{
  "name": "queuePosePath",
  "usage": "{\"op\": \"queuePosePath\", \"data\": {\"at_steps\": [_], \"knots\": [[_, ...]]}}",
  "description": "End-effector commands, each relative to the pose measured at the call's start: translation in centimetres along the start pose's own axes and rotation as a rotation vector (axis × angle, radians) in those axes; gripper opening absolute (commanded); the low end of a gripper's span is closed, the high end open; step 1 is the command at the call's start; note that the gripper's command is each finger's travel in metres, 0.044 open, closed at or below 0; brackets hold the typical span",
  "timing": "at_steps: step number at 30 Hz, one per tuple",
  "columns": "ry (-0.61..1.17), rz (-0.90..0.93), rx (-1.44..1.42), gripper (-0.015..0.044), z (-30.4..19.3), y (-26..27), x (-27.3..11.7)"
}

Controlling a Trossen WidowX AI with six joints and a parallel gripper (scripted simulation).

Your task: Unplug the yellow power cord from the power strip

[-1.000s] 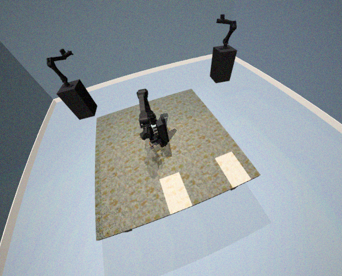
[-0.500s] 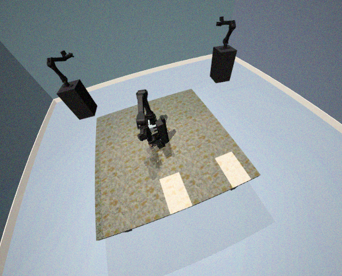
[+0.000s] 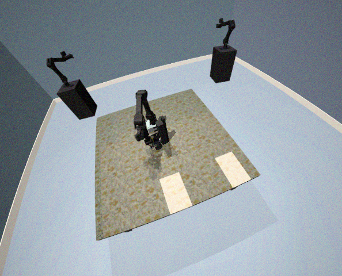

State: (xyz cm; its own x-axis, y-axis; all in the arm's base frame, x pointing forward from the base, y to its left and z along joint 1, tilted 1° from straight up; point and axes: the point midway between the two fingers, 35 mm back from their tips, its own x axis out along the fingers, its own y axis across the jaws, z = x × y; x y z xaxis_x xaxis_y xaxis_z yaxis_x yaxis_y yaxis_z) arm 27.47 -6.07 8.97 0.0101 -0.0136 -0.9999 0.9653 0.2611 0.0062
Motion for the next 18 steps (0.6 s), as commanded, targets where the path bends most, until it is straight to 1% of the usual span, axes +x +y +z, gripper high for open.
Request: {"op": "queuePosePath", "data": {"at_steps": [1,4,7,11,18], "knots": [[-0.002,-0.006,0.003,0.0289,0.0,-0.1,0.0],[-0.002,-0.006,0.003,0.0368,0.2,-0.1,0.0],[-0.004,-0.006,0.003,0.0440,2.3,0.1,-0.5],[-0.007,-0.006,0.003,0.0440,5.8,-0.1,-1.2],[-0.007,-0.006,0.003,0.0440,6.0,-0.1,-1.2]]}}
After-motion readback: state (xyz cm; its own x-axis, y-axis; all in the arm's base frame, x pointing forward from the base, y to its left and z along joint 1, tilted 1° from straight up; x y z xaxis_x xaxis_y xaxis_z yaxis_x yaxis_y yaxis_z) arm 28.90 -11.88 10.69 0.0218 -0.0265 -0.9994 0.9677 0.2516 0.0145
